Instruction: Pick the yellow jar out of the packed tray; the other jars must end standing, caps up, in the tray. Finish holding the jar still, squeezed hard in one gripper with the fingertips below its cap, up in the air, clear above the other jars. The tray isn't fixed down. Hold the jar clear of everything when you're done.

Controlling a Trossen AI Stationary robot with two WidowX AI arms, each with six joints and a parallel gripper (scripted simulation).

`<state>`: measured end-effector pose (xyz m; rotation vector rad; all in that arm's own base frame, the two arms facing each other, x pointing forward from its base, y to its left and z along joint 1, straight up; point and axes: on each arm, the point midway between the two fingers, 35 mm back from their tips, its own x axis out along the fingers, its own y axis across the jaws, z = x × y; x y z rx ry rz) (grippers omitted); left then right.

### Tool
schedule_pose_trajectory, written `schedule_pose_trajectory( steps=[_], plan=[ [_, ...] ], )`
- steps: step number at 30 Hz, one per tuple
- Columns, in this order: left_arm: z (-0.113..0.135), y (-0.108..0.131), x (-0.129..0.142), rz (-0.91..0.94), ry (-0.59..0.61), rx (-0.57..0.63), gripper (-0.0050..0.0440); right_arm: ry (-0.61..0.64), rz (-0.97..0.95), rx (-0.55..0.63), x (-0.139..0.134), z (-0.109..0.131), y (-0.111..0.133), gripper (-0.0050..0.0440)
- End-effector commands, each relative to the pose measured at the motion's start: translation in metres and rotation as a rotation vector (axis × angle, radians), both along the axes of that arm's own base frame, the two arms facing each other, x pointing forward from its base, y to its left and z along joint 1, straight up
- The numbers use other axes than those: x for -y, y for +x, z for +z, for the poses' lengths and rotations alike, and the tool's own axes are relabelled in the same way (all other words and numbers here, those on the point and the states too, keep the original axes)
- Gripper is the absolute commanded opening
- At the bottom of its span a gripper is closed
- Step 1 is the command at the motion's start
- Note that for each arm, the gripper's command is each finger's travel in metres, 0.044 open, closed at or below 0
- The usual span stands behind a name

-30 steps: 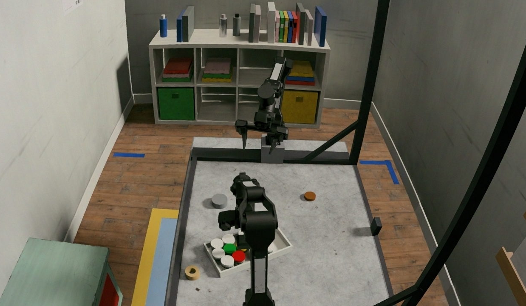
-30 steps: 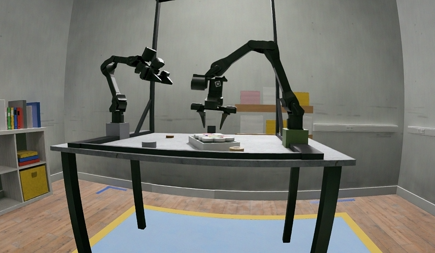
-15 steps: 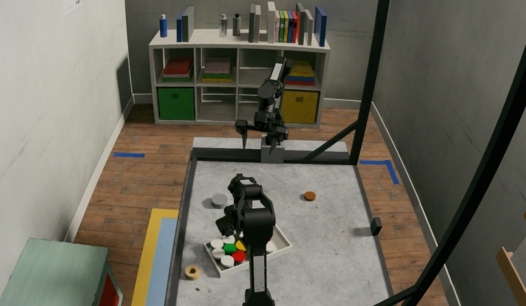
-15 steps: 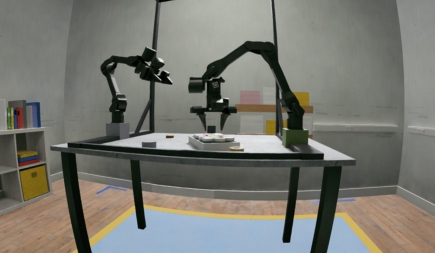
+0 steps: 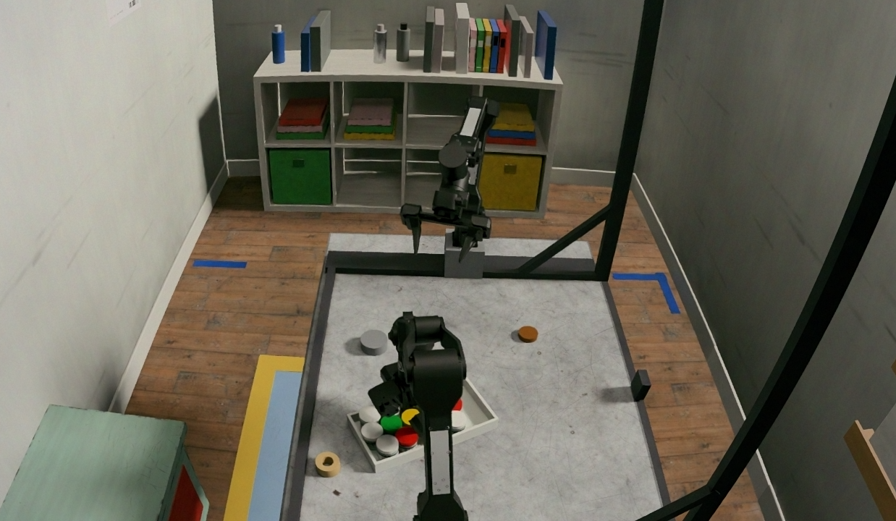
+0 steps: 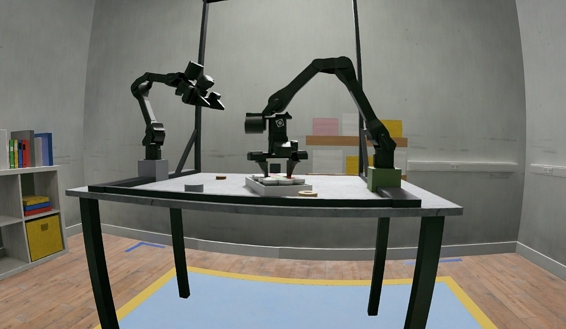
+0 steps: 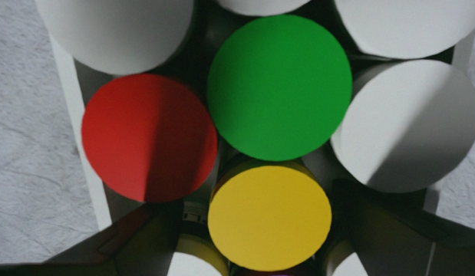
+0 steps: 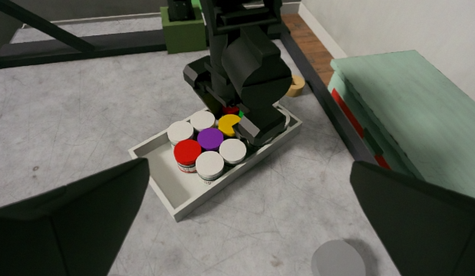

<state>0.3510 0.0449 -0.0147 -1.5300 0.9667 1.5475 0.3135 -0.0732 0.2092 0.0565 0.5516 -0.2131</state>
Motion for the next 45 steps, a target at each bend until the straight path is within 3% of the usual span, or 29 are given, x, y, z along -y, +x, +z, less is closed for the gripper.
schedule_pose_trajectory(
  steps=[1, 2, 6, 19, 21, 26, 34, 36, 41, 45],
  plan=[
    [-0.001, 0.002, -0.002, 0.004, 0.003, 0.015, 0.032, -0.006, 0.001, 0.034, 0.0, 0.012, 0.001, 0.044],
    [-0.001, 0.002, -0.002, 0.004, 0.003, 0.015, 0.032, -0.006, 0.001, 0.034, 0.0, 0.012, 0.001, 0.044],
    [0.0, 0.003, -0.001, 0.006, 0.003, 0.02, 0.0236, -0.006, 0.001, 0.034, 0.0, 0.012, 0.001, 0.044],
    [0.006, 0.007, -0.001, 0.002, 0.005, 0.038, 0.0163, -0.006, 0.001, 0.034, 0.0, 0.012, 0.001, 0.044],
    [0.006, 0.004, -0.001, 0.006, 0.005, 0.034, 0.0115, -0.006, 0.001, 0.034, 0.0, 0.012, 0.001, 0.044],
    [0.037, 0.01, -0.002, 0.006, 0.008, 0.061, 0.0, -0.006, 0.001, 0.034, 0.0, 0.012, 0.001, 0.044],
    [0.109, 0.008, -0.001, 0.005, 0.008, 0.06, -0.0003, -0.006, 0.001, 0.034, 0.0, 0.012, 0.001, 0.044],
    [0.109, 0.008, -0.001, 0.005, 0.008, 0.06, -0.0003, -0.006, 0.001, 0.034, 0.0, 0.012, 0.001, 0.044],
    [0.146, 0.006, -0.001, 0.005, 0.009, 0.061, -0.0013, -0.006, 0.001, 0.034, 0.0, 0.012, 0.001, 0.044],
    [0.143, 0.006, -0.001, 0.005, 0.007, 0.047, -0.0043, -0.006, 0.001, 0.034, 0.0, 0.012, 0.001, 0.044]
  ],
)
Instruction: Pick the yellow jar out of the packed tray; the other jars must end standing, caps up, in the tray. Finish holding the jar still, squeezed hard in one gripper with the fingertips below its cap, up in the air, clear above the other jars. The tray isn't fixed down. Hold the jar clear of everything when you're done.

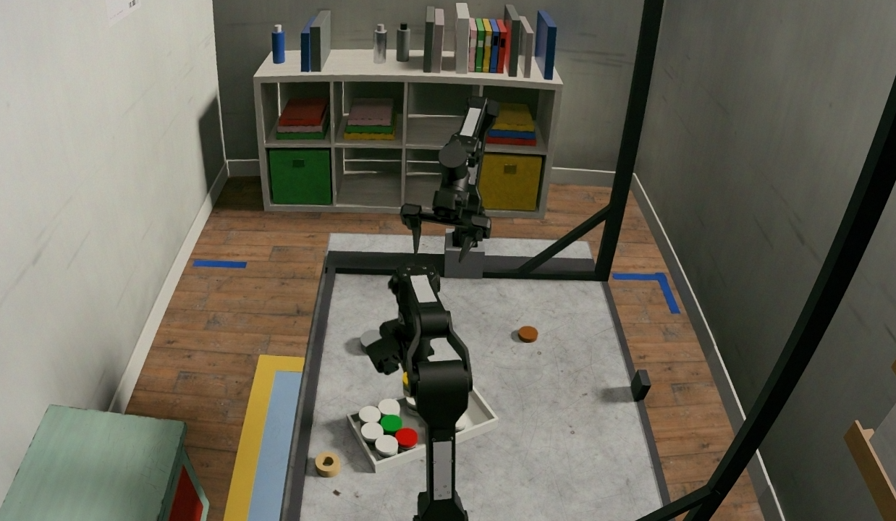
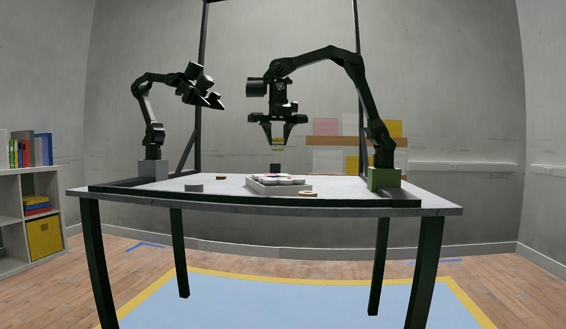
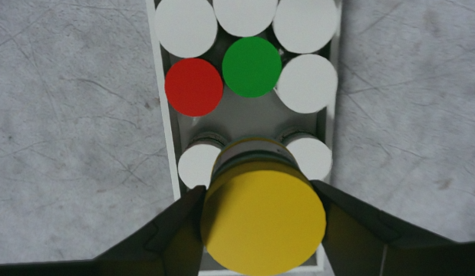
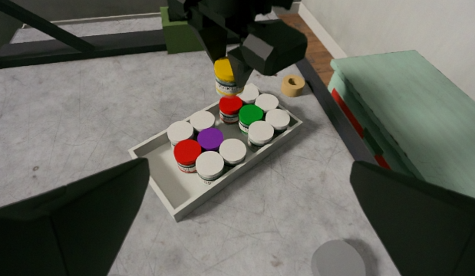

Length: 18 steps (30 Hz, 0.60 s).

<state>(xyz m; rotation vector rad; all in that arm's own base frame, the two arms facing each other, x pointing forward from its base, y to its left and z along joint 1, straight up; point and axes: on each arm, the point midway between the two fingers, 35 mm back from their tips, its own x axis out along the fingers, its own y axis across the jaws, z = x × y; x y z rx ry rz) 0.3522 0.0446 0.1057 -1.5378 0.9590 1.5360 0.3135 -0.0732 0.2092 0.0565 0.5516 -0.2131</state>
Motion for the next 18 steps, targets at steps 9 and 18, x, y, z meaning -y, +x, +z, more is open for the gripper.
schedule_pose_trajectory(
  steps=[9, 18],
  plan=[
    [0.0227, 0.0051, -0.0013, 0.005, 0.006, 0.034, -0.005, -0.006, 0.001, 0.034, -0.0005, 0.0124, 0.0011, 0.044],
    [0.02, 0.0033, -0.001, 0.002, 0.005, 0.026, -0.005, -0.006, 0.001, 0.034, -0.0005, 0.0124, 0.0011, 0.044]
  ],
)
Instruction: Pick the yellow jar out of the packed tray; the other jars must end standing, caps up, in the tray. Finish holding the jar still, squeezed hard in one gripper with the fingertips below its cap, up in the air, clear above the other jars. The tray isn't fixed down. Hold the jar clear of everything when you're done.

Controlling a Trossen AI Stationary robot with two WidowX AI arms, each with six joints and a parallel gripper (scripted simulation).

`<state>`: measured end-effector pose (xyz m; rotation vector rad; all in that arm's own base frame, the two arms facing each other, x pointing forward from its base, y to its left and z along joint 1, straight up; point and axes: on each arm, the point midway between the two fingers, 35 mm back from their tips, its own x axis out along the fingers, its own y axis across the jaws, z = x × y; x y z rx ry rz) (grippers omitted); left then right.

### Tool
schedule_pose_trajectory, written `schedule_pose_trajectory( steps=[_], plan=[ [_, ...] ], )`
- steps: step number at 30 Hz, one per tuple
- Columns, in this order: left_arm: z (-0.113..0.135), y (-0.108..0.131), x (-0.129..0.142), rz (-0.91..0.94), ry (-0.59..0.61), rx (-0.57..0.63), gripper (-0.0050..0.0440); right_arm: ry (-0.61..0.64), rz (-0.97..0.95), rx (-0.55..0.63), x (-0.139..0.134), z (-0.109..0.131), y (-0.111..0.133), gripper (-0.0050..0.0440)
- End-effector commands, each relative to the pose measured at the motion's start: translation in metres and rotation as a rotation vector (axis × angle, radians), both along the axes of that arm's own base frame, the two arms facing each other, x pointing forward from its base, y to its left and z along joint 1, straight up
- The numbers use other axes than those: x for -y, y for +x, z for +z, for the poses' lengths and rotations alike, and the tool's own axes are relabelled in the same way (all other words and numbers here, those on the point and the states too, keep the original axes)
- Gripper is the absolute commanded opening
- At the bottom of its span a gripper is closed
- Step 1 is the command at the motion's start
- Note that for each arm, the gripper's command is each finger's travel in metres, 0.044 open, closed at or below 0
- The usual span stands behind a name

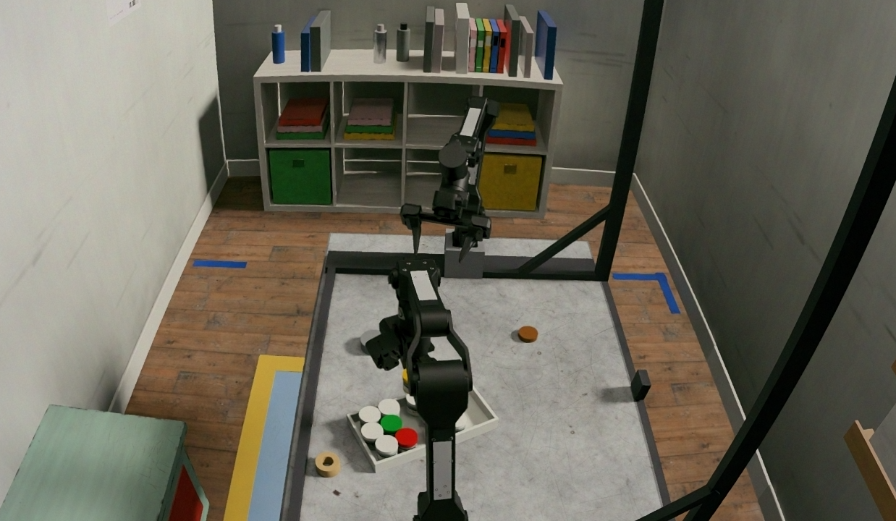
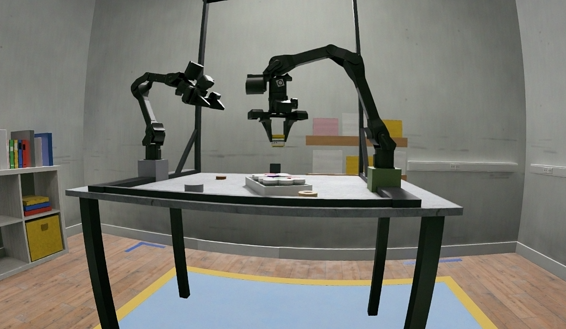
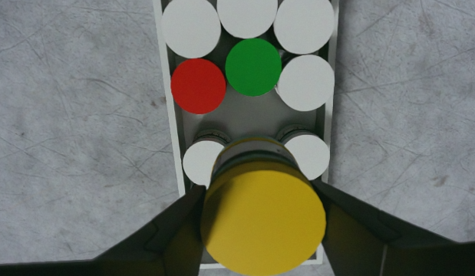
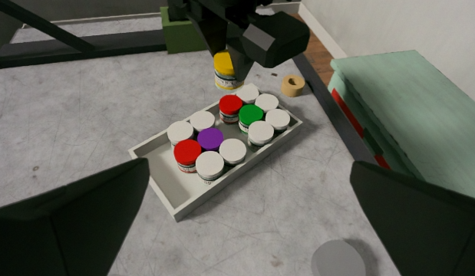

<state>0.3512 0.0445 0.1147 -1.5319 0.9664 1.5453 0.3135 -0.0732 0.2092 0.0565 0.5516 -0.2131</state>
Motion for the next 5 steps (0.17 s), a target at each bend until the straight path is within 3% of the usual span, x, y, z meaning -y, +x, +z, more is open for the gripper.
schedule_pose_trajectory(
  steps=[1, 5],
  plan=[
    [0.011, 0.0042, -0.0011, 0.002, 0.006, 0.037, -0.005, -0.006, 0.001, 0.034, -0.0005, 0.0124, 0.0011, 0.044],
    [0.011, 0.0042, -0.0011, 0.002, 0.006, 0.037, -0.005, -0.006, 0.001, 0.034, -0.0005, 0.0124, 0.0011, 0.044]
  ],
)
